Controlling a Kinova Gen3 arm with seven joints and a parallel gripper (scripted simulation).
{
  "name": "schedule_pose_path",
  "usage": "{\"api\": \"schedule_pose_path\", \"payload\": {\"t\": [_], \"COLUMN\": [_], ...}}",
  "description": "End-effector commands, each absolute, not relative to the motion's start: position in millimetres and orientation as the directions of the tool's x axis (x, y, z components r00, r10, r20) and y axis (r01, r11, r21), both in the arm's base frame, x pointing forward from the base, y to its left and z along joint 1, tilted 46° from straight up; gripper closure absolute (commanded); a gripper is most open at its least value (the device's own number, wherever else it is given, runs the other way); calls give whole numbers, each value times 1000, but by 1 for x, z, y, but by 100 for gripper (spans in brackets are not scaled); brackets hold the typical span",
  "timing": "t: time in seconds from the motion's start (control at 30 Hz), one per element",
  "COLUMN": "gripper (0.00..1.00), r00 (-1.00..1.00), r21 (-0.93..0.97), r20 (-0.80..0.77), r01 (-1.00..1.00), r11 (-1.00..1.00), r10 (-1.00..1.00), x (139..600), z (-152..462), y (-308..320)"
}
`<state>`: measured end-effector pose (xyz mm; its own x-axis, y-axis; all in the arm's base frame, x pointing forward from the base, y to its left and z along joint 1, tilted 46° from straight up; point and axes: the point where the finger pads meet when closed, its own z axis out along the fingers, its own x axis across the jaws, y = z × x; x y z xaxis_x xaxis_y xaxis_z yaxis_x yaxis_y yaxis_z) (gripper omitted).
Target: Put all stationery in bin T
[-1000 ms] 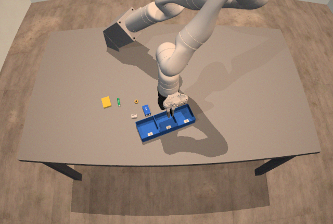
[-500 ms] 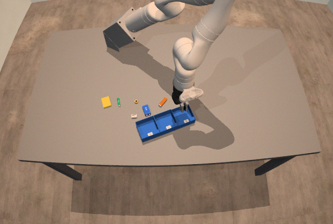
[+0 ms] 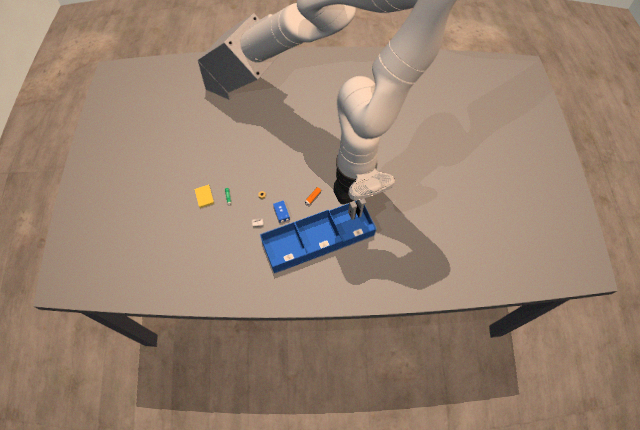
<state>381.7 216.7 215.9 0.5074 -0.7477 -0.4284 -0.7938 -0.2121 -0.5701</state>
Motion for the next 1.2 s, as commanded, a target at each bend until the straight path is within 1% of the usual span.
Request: {"api": "schedule_pose_path", "payload": {"t": [0.0, 0.53, 1.17], "gripper": [69, 69, 69], "r00": [511, 512, 509], "r21": [-566, -567, -567], "r20": [-430, -429, -433], "r01": [-795, -794, -795], "r11": [-219, -220, -214], "r10": [-744, -744, -744], "x": [381, 394, 395], "z": [206, 182, 183], "y": [225, 247, 246]}}
